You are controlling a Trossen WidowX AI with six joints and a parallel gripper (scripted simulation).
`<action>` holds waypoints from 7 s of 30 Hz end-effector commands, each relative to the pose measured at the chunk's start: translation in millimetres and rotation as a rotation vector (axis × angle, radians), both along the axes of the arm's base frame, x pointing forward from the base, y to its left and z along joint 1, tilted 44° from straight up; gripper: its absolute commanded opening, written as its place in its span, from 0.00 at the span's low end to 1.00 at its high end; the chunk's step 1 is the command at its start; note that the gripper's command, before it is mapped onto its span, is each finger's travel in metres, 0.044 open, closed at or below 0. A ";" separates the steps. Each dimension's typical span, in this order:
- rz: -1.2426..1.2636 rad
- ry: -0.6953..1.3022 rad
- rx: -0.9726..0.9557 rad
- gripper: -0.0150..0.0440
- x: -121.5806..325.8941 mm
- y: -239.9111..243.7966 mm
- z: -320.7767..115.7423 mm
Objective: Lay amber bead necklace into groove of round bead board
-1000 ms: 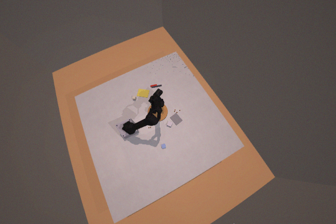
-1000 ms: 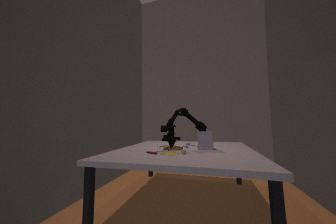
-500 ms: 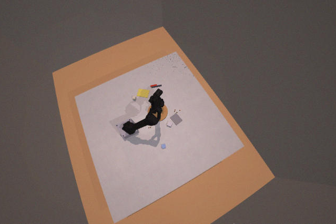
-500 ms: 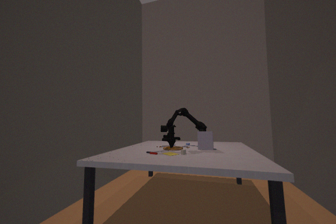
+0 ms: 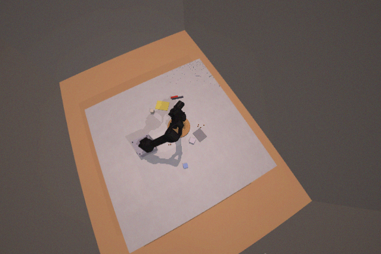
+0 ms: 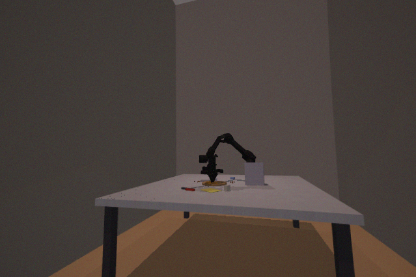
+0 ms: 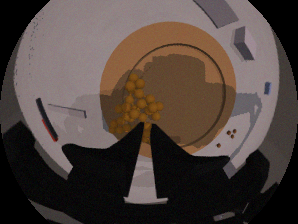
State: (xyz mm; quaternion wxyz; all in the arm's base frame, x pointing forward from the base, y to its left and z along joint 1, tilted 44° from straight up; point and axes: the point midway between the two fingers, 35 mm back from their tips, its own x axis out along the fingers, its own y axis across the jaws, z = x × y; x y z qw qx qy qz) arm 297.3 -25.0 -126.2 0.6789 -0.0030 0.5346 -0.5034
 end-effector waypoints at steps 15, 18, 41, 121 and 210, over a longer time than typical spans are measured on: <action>0.000 0.001 -0.003 0.25 -32.8 -5.3 14.7; 0.000 0.002 -0.003 0.25 -41.7 -7.5 17.6; 0.000 0.003 -0.004 0.25 -68.2 -18.0 21.5; 0.302 0.278 0.034 0.46 -48.6 1.2 39.0; 0.303 0.292 0.029 0.25 -70.7 -23.9 35.0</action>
